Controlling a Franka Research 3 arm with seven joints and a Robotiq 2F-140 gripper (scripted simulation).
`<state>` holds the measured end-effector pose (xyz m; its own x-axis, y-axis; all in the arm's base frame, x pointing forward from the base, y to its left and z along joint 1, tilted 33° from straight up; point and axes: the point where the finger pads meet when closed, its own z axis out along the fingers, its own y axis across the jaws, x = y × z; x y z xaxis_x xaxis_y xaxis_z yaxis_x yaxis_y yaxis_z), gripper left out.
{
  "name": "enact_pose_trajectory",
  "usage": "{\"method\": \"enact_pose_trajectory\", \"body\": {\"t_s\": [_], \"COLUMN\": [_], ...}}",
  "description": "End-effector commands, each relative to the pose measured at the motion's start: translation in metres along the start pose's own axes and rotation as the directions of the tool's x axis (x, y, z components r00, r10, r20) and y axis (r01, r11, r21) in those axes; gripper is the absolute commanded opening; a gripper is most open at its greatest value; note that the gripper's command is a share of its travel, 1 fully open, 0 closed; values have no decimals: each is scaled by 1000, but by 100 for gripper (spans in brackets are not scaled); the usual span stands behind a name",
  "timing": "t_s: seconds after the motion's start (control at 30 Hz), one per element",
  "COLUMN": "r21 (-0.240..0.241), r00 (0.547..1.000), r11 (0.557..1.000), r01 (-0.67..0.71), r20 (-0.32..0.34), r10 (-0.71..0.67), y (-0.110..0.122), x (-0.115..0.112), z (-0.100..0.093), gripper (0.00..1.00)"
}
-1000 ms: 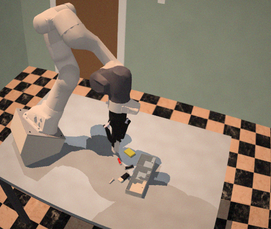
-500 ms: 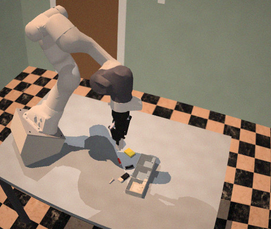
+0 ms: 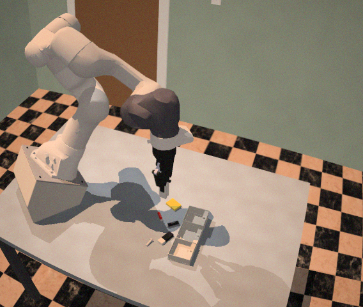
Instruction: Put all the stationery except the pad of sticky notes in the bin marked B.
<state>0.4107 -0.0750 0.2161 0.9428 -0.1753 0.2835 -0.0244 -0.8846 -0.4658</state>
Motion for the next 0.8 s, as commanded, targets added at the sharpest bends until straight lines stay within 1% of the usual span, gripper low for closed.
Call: {"method": "enact_pose_trajectory", "body": {"t_s": [0.0, 0.5, 0.57, 0.63, 0.67, 0.77], "r21": [-1, -1, -3, -4, -4, -4], "r00": [996, 996, 1000, 994, 992, 992], "r11": [996, 996, 1000, 994, 992, 992], "r01": [91, 91, -8, -108, -129, -129], "r20": [12, 12, 12, 11, 11, 11], "r10": [-91, -91, 8, 108, 129, 129], "y": [2, 2, 10, 18, 22, 33], "x": [-3, -3, 8, 19, 24, 40], "z": [1, 1, 11, 21, 26, 41], "gripper": [5, 5, 5, 5, 5, 5]}}
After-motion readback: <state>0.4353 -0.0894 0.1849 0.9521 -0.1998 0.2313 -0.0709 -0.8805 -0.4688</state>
